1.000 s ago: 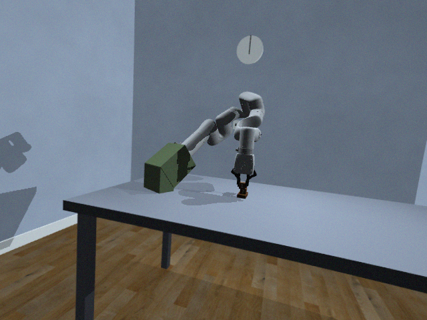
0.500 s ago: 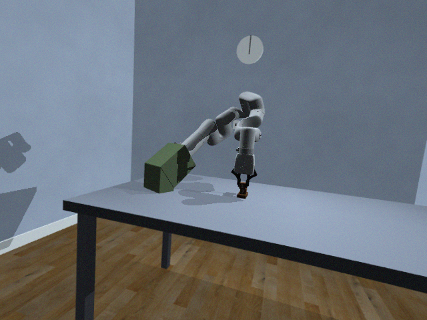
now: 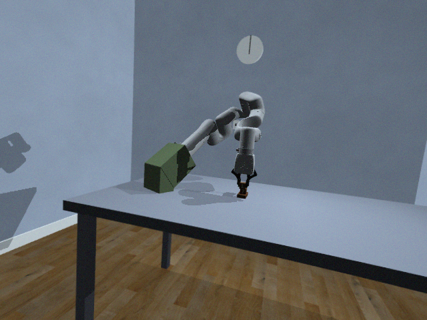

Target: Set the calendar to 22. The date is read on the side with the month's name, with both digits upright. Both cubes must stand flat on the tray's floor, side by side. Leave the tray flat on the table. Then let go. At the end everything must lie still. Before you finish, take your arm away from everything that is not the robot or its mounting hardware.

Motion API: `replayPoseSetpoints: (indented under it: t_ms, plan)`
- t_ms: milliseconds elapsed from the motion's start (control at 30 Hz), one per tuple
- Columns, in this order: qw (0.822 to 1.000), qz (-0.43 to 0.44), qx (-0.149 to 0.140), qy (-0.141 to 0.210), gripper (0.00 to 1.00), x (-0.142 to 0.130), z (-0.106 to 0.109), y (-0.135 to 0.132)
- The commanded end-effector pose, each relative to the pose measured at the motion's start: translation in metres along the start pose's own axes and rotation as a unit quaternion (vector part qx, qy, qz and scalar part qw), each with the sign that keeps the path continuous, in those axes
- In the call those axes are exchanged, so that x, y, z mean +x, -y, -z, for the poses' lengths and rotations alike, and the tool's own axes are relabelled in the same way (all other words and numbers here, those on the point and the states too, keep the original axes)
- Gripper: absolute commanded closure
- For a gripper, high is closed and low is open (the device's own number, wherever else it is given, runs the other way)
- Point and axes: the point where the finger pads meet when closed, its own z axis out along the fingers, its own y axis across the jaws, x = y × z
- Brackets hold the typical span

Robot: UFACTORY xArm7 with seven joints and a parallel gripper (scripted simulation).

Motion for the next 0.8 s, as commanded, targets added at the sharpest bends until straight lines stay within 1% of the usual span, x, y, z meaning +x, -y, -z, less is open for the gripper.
replayPoseSetpoints:
  t_ms: [0, 467, 767]
  plan:
    - [1.0, 0.0, -0.002, 0.001, 0.71, -0.0011, 0.0014, -0.0009]
    - [1.0, 0.0, -0.002, 0.001, 0.71, -0.0011, -0.0004, -0.0009]
    - [1.0, 0.0, -0.002, 0.001, 0.71, -0.0011, -0.0062, -0.001]
